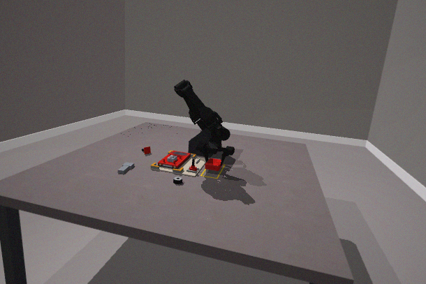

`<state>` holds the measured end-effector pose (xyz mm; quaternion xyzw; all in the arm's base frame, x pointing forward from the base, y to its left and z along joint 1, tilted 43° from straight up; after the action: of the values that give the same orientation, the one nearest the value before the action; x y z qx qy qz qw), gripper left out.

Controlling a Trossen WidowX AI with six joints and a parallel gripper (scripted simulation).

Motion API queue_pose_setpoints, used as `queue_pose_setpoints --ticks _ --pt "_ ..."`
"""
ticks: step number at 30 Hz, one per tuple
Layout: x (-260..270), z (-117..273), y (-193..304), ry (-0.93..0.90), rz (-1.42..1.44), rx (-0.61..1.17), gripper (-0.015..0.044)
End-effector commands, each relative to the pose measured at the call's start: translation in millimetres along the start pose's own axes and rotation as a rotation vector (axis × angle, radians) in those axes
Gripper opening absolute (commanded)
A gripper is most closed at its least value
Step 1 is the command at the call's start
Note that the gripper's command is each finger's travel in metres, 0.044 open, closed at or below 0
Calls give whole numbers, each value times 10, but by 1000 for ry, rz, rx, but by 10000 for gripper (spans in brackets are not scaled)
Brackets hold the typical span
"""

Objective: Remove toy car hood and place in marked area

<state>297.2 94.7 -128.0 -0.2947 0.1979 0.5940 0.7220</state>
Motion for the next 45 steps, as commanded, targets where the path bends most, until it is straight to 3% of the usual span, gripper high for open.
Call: queue_pose_setpoints --ticks 1,34,45 --pt "-6 -30 8 5 6 -2 0" --pt "-10 -185 10 6 6 -2 0" --pt "-4 -163 -2 0 -1 -1 289"
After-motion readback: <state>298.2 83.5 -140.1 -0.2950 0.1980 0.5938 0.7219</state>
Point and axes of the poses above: the point midway between the two fingers, 35 mm back from their tips, its own z axis back along the fingers, its own x axis across the jaws, y = z × x, the point moved 2 cm from there along z, back along the fingers, and after that the axes turned 15 degrees about -z, right-handed, at the moved point
